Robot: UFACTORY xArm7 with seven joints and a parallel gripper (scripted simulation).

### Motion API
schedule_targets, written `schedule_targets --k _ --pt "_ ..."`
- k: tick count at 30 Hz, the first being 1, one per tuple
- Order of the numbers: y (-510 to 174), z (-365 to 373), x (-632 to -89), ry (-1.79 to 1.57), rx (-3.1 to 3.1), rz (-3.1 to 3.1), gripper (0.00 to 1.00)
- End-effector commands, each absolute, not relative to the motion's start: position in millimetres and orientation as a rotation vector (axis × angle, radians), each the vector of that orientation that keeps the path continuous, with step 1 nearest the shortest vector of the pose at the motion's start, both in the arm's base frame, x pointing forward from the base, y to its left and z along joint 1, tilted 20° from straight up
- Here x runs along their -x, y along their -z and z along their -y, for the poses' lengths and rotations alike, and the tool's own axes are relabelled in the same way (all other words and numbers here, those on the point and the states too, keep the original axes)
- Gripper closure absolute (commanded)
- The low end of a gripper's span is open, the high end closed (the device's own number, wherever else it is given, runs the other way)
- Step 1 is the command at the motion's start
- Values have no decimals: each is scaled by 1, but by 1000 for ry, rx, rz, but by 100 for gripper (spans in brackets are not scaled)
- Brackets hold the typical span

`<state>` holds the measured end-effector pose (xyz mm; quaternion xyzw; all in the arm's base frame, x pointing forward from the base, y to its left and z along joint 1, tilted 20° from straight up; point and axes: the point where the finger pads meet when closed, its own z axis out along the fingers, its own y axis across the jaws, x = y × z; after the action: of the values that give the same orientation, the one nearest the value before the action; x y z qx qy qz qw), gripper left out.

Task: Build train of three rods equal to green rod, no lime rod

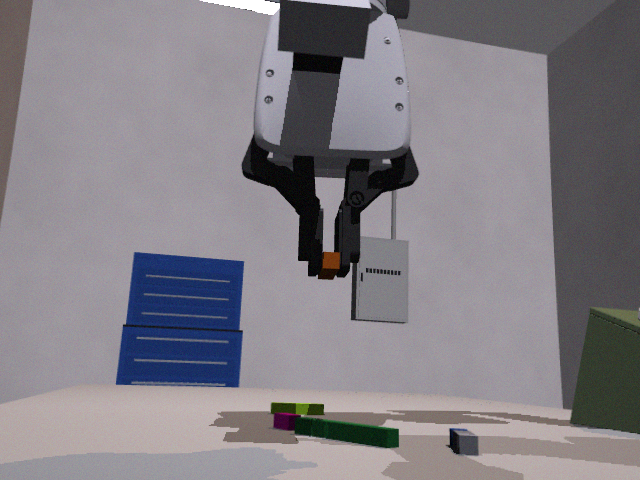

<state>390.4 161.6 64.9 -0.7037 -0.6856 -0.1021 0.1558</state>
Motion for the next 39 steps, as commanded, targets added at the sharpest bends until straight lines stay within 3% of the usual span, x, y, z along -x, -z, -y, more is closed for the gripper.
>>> schedule_targets --k 1,6,27,39 --pt "-79 -185 -361 276 2102 1887 96" --pt "-88 -207 -324 258 2175 1798 96" --pt "-87 -210 -320 257 2183 1789 96" --pt "-49 -224 -318 257 2183 1789 96"
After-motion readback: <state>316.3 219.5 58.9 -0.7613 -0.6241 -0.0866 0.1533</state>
